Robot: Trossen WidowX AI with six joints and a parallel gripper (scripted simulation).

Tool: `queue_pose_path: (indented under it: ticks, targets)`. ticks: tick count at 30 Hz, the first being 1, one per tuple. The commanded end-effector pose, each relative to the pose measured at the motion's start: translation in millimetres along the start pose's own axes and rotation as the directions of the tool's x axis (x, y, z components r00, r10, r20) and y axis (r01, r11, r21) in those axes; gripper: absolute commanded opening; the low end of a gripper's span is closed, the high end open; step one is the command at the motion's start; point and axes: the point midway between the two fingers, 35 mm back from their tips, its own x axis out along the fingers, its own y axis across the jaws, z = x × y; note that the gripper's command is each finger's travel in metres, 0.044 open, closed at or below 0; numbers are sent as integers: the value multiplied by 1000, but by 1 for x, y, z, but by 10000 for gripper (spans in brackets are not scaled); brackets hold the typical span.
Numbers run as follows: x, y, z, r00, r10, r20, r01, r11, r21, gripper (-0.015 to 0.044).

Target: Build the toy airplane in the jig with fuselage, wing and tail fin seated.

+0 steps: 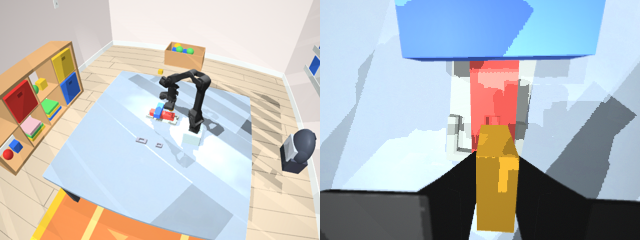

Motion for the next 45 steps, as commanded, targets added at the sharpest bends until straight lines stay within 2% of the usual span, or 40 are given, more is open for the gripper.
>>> queue_pose_path:
  ticks: [1, 34, 45]
  targets:
    - [0, -1, 0, 1000, -3, -1, 3, 1000, -6, 65]
    - [40, -1, -1, 1000, -3, -1, 3, 1000, -6, 65]
    - [38, -1, 0, 1000, 0, 0, 0, 1000, 0, 0]
